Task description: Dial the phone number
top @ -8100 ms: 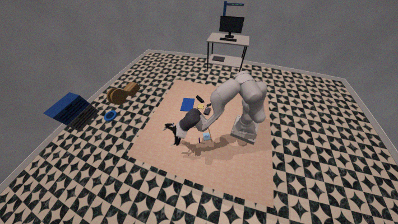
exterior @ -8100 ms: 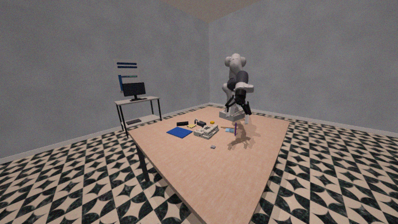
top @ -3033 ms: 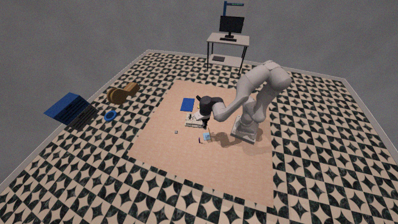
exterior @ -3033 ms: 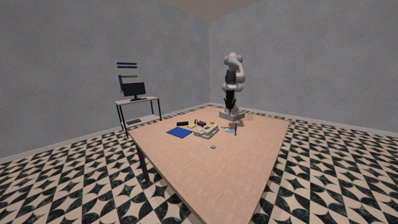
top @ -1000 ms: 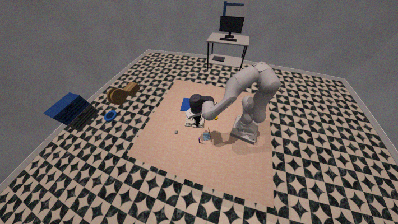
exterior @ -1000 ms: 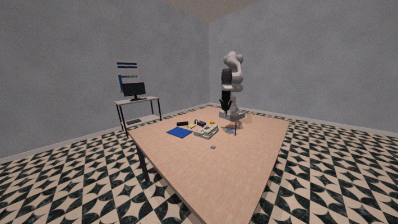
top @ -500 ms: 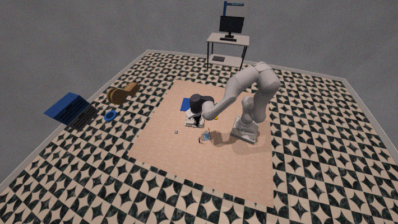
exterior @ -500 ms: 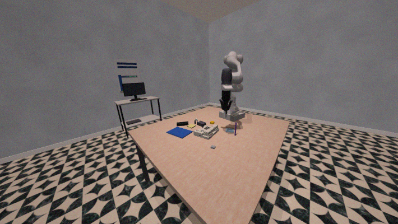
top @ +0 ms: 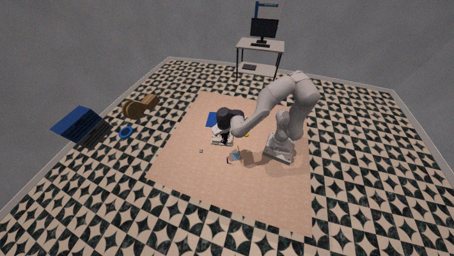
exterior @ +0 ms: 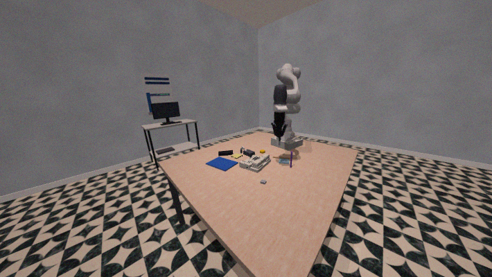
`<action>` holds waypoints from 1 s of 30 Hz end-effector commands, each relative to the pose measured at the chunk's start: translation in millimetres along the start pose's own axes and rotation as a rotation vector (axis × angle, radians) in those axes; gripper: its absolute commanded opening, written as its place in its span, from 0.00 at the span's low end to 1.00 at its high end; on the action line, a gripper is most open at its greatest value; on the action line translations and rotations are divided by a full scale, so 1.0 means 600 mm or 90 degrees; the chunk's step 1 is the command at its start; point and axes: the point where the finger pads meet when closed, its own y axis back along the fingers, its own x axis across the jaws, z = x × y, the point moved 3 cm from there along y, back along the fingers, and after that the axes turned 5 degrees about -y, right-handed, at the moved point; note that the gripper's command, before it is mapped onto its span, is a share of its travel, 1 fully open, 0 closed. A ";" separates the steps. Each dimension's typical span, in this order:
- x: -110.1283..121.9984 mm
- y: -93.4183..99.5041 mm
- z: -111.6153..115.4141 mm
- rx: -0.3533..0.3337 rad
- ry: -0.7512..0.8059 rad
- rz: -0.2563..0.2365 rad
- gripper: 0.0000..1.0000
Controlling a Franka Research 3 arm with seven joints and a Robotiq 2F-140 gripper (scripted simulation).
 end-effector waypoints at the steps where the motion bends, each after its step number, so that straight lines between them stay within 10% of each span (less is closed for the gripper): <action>1: 0.000 0.000 0.000 -0.002 0.002 0.000 0.00; 16: 0.006 -0.001 -0.007 0.018 0.000 0.003 0.00; 30: 0.032 0.001 -0.042 0.136 -0.002 0.014 0.00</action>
